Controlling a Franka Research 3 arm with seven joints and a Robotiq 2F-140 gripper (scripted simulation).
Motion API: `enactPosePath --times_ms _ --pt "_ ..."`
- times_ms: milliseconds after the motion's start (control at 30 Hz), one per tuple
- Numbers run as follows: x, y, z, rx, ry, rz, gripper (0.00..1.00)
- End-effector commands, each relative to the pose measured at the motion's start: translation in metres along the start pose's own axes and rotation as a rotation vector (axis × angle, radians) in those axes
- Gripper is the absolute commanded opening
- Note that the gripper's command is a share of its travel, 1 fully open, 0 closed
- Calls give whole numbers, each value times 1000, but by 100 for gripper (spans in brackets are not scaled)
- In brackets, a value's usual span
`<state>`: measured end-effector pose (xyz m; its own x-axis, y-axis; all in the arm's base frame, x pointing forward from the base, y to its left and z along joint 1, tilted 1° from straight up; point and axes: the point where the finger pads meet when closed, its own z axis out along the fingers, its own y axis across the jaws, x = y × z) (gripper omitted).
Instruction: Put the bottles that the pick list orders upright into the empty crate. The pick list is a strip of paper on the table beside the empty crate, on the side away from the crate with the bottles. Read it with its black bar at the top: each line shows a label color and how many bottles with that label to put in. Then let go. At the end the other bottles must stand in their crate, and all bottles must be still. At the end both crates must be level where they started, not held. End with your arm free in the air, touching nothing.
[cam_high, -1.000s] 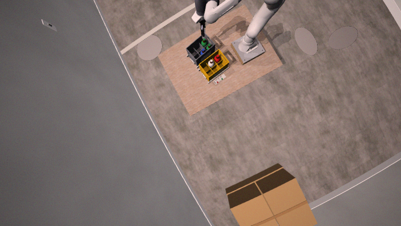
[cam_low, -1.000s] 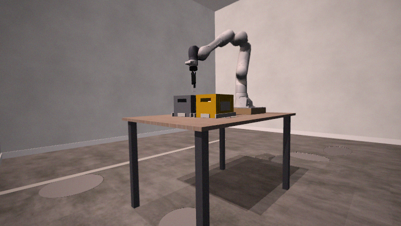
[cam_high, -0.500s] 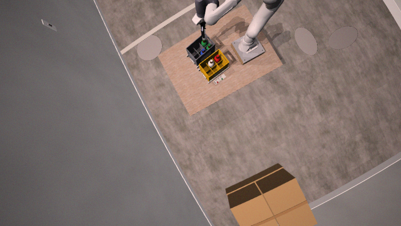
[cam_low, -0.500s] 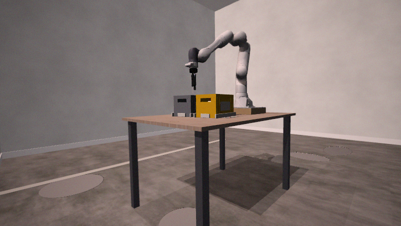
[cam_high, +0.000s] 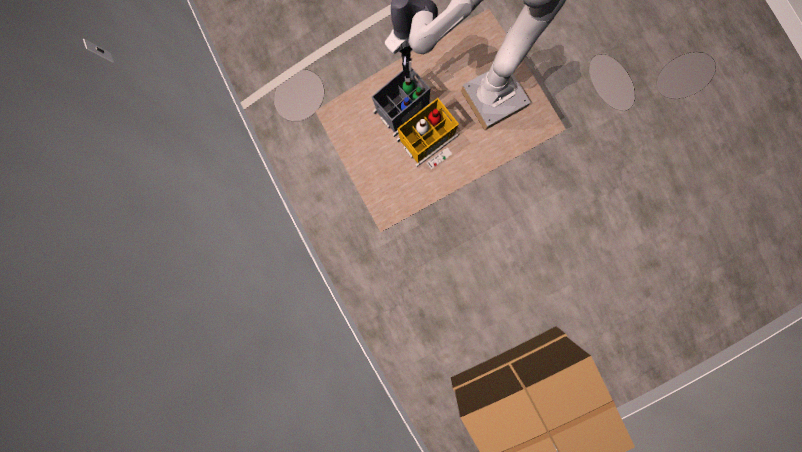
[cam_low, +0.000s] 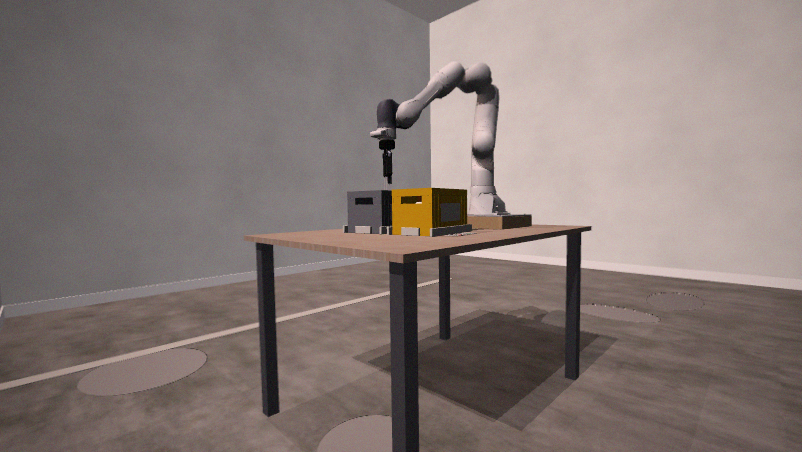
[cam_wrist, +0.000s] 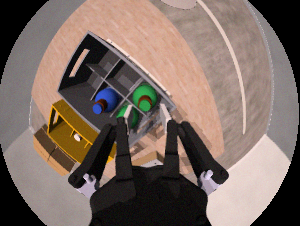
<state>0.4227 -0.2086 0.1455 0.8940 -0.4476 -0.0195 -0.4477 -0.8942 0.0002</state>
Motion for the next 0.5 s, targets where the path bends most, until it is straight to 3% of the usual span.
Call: enactPosePath --times_ms 0,467 --pt "3 0 5 -2 8 3 38" --pt "3 0 21 -2 8 3 38"
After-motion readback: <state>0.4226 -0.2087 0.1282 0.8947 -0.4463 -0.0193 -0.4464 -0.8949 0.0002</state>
